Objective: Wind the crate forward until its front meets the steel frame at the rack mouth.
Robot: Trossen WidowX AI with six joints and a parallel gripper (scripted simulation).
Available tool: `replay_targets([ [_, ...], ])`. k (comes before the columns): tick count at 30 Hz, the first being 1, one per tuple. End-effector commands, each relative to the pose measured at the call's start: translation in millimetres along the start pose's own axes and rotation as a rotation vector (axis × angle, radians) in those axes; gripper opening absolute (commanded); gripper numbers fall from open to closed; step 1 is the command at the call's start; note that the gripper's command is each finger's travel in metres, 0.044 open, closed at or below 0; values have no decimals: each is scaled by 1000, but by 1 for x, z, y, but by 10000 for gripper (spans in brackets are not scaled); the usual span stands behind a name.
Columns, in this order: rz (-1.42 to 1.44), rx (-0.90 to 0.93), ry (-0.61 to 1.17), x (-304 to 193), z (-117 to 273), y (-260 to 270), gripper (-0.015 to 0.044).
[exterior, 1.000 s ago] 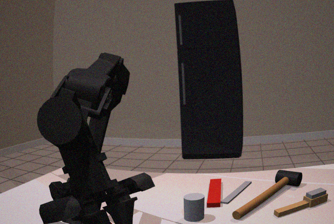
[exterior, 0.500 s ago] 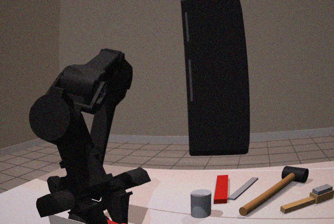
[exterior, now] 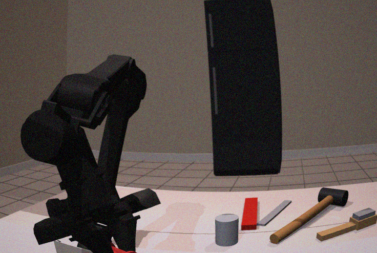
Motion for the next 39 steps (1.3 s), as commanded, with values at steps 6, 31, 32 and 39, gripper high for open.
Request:
replay_targets([
  [6,-33,37,-17,13,8,18,0],
  [31,-33,39,-17,23,16,45,0],
  [32,-33,39,-17,23,16,46,0],
  [39,-33,40,-17,25,18,54,0],
])
Point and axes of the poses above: the point midway between the two fingers, 35 mm back from their tips, its own z axis back along the fingers, its own y axis across the jaws, x = y × z, the point moved 10 cm from there along z, back along the fingers, and after that the axes turned 12 degrees about -z, right-handed, at the moved point
